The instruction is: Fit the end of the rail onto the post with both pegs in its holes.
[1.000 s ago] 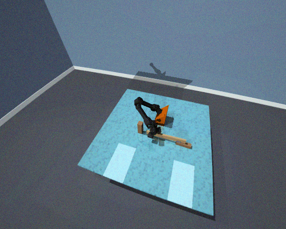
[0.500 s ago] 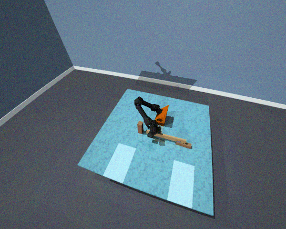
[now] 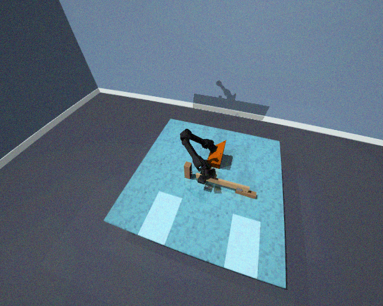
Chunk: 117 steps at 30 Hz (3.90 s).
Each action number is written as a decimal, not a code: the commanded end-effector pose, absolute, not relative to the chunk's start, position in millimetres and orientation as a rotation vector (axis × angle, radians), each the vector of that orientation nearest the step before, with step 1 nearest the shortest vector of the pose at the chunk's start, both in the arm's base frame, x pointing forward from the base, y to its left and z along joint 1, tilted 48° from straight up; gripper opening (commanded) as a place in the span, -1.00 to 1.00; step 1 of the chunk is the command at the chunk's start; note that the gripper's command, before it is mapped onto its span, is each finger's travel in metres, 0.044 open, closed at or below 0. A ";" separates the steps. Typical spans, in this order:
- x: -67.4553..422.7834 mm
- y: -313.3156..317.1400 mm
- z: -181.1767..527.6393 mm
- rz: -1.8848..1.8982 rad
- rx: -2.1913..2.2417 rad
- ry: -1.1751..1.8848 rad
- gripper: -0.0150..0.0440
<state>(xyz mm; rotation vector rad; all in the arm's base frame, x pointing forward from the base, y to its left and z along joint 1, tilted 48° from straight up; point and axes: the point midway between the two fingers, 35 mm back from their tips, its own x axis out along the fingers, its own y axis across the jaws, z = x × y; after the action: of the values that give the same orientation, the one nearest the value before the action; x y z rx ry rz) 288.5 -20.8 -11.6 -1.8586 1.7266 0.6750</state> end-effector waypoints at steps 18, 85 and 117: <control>289.2 -8.6 -4.1 0.683 -1.852 1.709 -0.49; 287.2 -5.1 0.1 0.683 -1.852 1.709 -0.49; 287.4 -10.4 8.7 0.683 -1.853 1.710 -0.49</control>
<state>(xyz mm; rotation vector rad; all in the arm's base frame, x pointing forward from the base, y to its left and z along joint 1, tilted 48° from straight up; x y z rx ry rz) 287.1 -11.2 6.4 -1.8496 1.7167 0.6795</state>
